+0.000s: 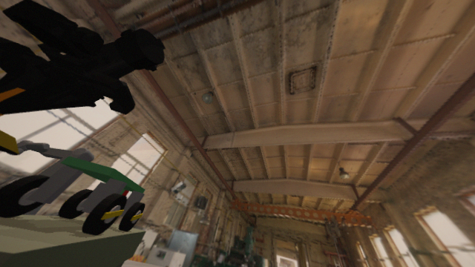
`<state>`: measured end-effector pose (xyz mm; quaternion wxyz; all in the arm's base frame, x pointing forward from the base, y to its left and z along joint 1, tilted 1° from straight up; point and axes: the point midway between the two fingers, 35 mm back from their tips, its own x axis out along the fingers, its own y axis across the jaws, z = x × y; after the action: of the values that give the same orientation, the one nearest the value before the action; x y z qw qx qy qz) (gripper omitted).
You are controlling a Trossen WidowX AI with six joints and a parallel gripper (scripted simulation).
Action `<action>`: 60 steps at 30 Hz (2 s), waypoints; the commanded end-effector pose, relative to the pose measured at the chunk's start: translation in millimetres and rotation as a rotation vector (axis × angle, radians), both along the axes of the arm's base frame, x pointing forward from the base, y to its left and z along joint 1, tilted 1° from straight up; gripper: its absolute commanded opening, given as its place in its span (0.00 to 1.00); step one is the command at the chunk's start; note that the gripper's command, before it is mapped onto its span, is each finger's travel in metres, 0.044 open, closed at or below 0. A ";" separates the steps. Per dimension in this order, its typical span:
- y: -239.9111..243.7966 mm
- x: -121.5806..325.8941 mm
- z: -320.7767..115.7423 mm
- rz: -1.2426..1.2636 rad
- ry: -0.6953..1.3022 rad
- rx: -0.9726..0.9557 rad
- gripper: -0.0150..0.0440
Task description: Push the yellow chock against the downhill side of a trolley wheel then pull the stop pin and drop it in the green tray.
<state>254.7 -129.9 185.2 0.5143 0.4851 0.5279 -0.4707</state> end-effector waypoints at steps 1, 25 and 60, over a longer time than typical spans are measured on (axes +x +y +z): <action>-4.6 1.0 1.2 0.001 -0.001 0.055 0.25; -4.3 29.8 -15.2 0.001 -0.003 0.055 0.25; 8.6 29.3 -67.3 0.001 -0.003 0.056 0.25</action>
<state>284.1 -125.6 116.9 0.5008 0.4980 0.5417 -0.4558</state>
